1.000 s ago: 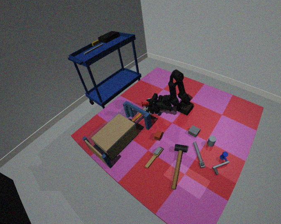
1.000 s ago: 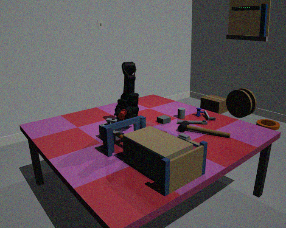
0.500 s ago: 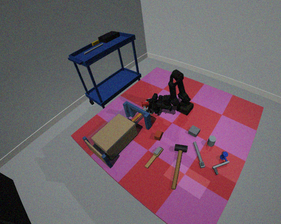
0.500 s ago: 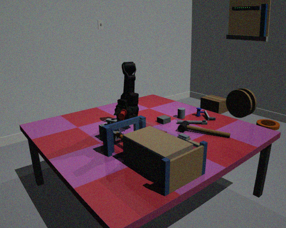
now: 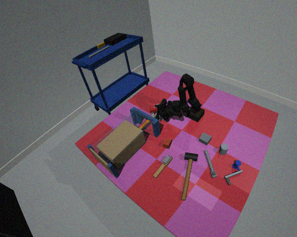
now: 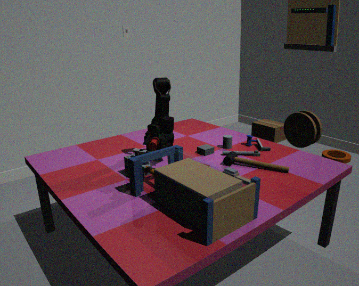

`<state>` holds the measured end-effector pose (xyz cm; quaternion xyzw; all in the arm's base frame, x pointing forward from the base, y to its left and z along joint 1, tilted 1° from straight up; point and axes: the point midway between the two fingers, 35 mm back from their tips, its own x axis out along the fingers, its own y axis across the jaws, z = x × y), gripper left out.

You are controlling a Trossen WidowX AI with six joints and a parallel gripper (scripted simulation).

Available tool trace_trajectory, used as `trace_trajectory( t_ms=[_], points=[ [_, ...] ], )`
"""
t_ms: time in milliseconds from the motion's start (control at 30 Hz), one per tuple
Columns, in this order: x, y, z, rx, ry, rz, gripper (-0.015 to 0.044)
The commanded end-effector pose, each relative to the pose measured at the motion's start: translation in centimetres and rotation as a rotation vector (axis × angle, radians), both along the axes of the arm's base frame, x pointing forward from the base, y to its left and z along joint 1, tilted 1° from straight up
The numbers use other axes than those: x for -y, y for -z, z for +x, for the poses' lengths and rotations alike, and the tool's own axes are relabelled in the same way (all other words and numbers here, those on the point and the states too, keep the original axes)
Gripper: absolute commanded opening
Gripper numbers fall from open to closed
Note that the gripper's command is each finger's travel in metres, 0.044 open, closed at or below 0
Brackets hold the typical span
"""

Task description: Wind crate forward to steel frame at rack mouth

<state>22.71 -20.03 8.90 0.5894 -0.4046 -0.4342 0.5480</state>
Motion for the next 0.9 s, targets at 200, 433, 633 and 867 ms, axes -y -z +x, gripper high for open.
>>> trace_trajectory(
  t_ms=[200, 433, 633, 867],
  points=[
    [-0.01, -0.03, 0.03, 0.002, -0.002, -0.001, 0.024],
    [-0.01, -0.61, 0.16, 0.0, 0.0, 0.0, 0.024],
    [-0.01, -0.79, 0.19, 0.0, 0.0, 0.0, 0.024],
    [-0.01, -0.79, 0.19, 0.0, 0.0, 0.0, 0.024]
  ],
)
